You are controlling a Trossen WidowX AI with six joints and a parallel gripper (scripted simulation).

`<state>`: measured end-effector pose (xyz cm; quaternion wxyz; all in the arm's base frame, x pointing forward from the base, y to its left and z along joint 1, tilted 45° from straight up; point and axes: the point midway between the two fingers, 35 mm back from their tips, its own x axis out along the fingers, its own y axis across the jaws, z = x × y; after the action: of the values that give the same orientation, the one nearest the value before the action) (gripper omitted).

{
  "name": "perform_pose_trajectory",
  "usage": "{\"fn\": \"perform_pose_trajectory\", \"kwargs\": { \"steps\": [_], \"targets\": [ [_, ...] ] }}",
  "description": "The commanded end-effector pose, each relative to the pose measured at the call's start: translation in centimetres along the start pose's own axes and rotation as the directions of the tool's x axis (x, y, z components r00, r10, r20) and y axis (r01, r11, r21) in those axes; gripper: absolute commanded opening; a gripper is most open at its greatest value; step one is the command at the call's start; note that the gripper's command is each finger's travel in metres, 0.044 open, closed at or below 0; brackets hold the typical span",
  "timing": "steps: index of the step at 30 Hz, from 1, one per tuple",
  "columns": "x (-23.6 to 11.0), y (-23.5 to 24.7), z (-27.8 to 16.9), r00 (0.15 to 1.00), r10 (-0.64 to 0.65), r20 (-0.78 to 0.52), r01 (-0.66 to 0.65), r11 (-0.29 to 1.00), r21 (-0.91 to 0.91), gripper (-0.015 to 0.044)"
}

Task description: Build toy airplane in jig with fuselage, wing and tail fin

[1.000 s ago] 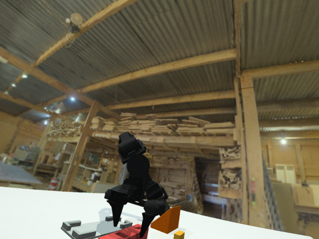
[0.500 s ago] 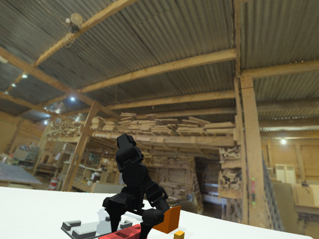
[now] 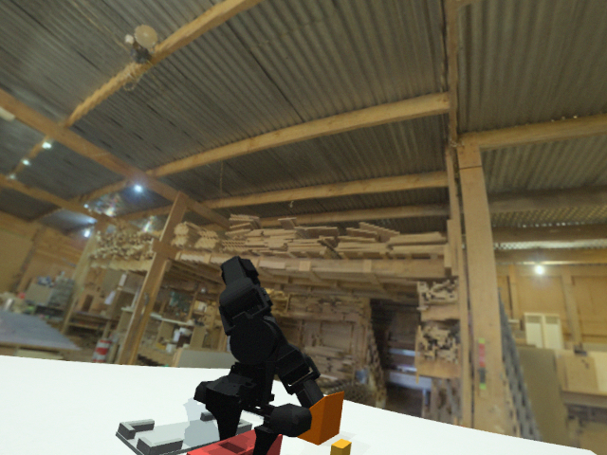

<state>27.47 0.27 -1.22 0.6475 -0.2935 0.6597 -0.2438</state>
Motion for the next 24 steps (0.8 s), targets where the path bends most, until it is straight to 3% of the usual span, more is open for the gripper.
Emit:
{"fn": "perform_pose_trajectory", "kwargs": {
  "steps": [1, 6, 12, 24],
  "targets": [
    [0.0, 0.0, 0.0, 1.000, -0.005, 0.003, 0.005, 1.000, -0.005, 0.0190],
    [0.0, 0.0, 0.0, 1.000, -0.005, 0.003, 0.005, 1.000, -0.005, 0.0157],
    [-1.0, 0.1, 0.3, 1.000, -0.002, 0.004, 0.002, 1.000, -0.005, 0.0000],
    [-4.6, 0.3, 0.8, 1.000, 0.004, 0.005, -0.004, 1.000, -0.007, 0.0000]
  ]
}}
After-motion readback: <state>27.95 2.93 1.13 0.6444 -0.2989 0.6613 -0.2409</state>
